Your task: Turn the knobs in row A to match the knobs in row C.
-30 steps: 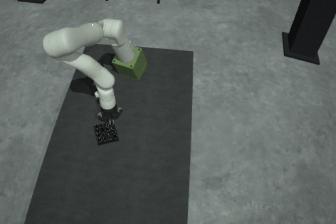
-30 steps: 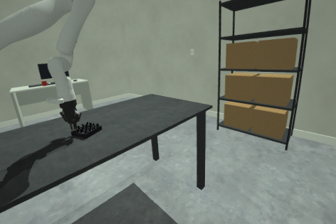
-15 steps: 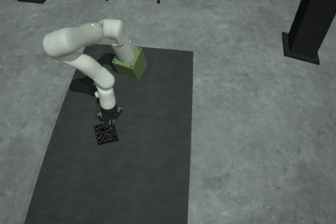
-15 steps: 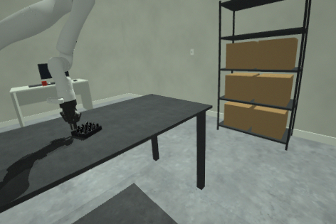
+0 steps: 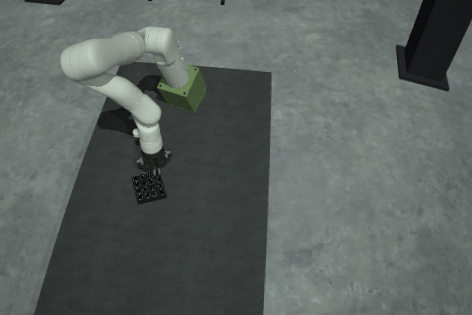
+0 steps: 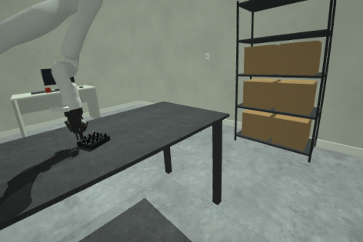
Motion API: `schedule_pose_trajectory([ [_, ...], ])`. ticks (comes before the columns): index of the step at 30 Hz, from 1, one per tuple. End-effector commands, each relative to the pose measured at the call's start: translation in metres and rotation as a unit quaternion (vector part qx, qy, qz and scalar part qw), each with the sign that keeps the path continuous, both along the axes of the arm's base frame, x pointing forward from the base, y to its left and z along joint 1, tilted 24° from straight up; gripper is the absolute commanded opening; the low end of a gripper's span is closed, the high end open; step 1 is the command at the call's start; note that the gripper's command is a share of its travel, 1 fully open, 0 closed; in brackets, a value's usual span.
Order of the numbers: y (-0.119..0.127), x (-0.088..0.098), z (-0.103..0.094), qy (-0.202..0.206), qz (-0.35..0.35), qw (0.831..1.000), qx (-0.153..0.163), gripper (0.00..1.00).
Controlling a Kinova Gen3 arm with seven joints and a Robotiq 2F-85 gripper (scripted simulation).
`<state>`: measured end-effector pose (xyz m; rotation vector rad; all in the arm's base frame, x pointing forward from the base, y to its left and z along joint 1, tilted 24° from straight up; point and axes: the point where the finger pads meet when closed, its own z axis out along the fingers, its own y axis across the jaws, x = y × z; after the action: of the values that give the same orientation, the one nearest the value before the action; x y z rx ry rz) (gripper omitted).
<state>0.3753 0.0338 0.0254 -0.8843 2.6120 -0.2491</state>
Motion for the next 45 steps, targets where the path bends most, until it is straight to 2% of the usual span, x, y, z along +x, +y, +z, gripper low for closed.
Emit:
schedule_pose_trajectory([
  [1,0.0006,0.0021,0.0006,-0.002,0.015,1.000,-0.006,0.08],
  [13,0.0006,0.0021,0.0006,0.001,0.070,0.997,-0.030,0.08],
  [25,0.0007,0.0025,0.0007,0.006,0.157,0.985,-0.069,0.08],
  [32,0.0005,0.0023,0.0006,0.010,0.232,0.967,-0.102,0.08],
  [39,0.0005,0.0023,0.0006,0.014,0.314,0.939,-0.138,0.08],
  [41,0.0005,0.0023,0.0006,0.014,0.314,0.939,-0.138,0.08],
  [45,0.0003,0.0016,0.0000,0.018,0.360,0.919,-0.158,0.08],
])
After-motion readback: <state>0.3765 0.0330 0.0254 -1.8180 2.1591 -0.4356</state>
